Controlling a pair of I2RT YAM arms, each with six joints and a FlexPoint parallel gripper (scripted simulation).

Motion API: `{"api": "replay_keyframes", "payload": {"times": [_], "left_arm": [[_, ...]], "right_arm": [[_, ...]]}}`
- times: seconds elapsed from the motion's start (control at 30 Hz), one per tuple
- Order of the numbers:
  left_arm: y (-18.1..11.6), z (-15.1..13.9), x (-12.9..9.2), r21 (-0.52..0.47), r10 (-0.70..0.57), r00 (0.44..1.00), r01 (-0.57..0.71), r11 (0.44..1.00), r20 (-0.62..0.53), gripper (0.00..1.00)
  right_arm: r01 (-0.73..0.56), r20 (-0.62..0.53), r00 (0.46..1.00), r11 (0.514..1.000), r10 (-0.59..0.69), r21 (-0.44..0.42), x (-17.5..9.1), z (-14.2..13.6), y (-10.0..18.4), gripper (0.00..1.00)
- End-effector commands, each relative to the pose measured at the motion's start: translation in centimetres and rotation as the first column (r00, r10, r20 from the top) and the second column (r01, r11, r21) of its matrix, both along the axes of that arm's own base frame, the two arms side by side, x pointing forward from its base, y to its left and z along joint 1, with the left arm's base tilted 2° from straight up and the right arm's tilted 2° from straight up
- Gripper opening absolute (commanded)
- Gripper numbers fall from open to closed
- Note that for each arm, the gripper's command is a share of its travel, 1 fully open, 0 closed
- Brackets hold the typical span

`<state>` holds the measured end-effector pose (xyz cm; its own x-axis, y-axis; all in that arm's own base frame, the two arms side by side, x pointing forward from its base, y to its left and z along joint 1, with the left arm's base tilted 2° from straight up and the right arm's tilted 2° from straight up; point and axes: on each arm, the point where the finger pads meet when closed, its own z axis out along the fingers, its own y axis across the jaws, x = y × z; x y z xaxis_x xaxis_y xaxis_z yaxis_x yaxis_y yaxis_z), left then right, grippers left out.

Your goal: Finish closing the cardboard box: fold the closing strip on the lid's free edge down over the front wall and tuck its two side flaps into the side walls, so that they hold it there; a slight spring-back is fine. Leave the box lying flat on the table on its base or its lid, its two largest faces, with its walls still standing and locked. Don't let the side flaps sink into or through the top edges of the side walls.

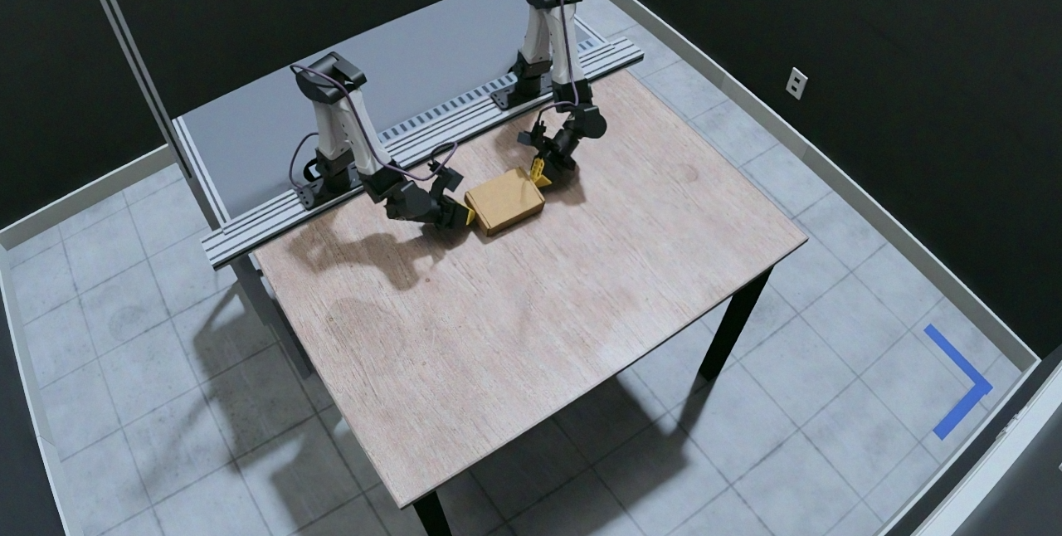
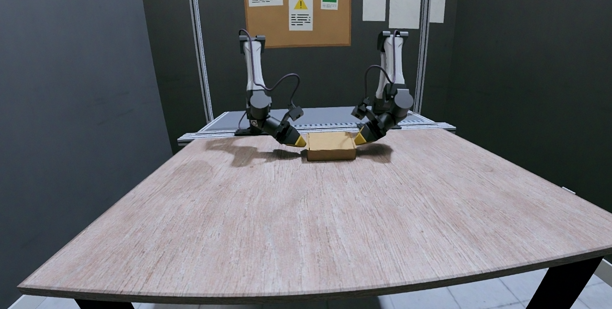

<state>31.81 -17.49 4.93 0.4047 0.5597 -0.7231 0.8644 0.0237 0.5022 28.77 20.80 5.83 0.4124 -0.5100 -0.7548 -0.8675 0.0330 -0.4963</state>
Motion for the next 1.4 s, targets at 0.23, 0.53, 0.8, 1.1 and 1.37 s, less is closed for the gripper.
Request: {"api": "replay_keyframes", "payload": {"times": [0.23,0.53,0.8,1.1,1.37], "left_arm": [[-1.3,0.7,-0.7,-0.029,-0.045,0.999,0.045,0.999,0.023,0.0],[-1.2,0.5,-0.9,-0.028,-0.045,0.999,0.045,0.999,0.017,0.0],[-1.2,0.1,-1.0,-0.027,-0.044,0.999,0.045,0.999,0.009,0.0],[-1.3,0.1,-0.8,-0.028,-0.044,0.999,0.045,0.999,0.012,0.0],[-1.2,-0.6,-1.3,-0.025,-0.044,0.999,0.044,0.999,-0.009,0.0]], "right_arm": [[-0.039,0.004,0.999,0.999,0.039,0.025,-0.8,0.0,1.0,0.0],[-0.039,0.008,0.999,0.999,0.039,0.025,-0.6,0.0,1.1,0.0],[-0.039,-0.003,0.999,0.999,0.039,0.023,-1.1,-0.4,1.0,0.0],[-0.039,0.01,0.999,0.999,0.039,0.026,-1.1,0.0,1.0,0.0],[-0.039,0.0,0.999,0.999,0.039,0.023,-1.2,-0.5,1.0,0.0]]}}
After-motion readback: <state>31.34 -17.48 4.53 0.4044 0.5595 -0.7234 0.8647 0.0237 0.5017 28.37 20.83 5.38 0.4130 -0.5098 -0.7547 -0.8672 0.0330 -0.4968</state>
